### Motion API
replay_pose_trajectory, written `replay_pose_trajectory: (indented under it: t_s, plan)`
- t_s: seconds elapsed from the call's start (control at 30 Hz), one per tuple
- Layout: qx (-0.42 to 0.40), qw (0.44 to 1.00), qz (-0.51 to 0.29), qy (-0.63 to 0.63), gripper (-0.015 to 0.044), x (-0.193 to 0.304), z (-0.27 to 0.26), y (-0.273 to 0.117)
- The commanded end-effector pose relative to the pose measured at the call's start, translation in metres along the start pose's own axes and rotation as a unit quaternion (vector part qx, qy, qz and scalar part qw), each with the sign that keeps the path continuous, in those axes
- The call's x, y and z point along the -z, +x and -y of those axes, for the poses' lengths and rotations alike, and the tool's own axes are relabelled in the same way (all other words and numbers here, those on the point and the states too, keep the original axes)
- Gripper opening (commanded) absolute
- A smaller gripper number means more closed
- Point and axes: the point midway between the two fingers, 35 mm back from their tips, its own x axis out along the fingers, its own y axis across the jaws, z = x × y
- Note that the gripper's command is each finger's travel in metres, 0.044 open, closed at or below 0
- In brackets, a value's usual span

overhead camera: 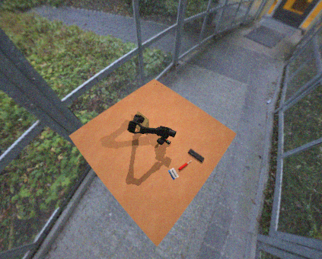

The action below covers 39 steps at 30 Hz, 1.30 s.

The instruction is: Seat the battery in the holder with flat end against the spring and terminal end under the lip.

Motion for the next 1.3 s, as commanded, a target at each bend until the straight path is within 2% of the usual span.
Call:
replay_pose_trajectory:
  t_s: [0.0, 0.23, 0.3, 0.53, 0.6, 1.27]
  plan:
    - [0.001, 1.0, -0.001, 0.003, 0.0165, 0.001, 0.0, -0.007]
    - [0.0, 1.0, -0.001, 0.003, 0.0165, 0.002, 0.001, -0.013]
    - [-0.001, 1.0, 0.0, -0.001, 0.0217, 0.003, 0.002, -0.016]
    - [0.002, 1.0, -0.001, 0.003, 0.0401, 0.01, 0.006, -0.08]
    - [0.002, 1.0, -0.001, 0.003, 0.044, 0.01, 0.007, -0.086]
    - [0.002, 1.0, -0.001, 0.003, 0.044, 0.011, 0.008, -0.086]
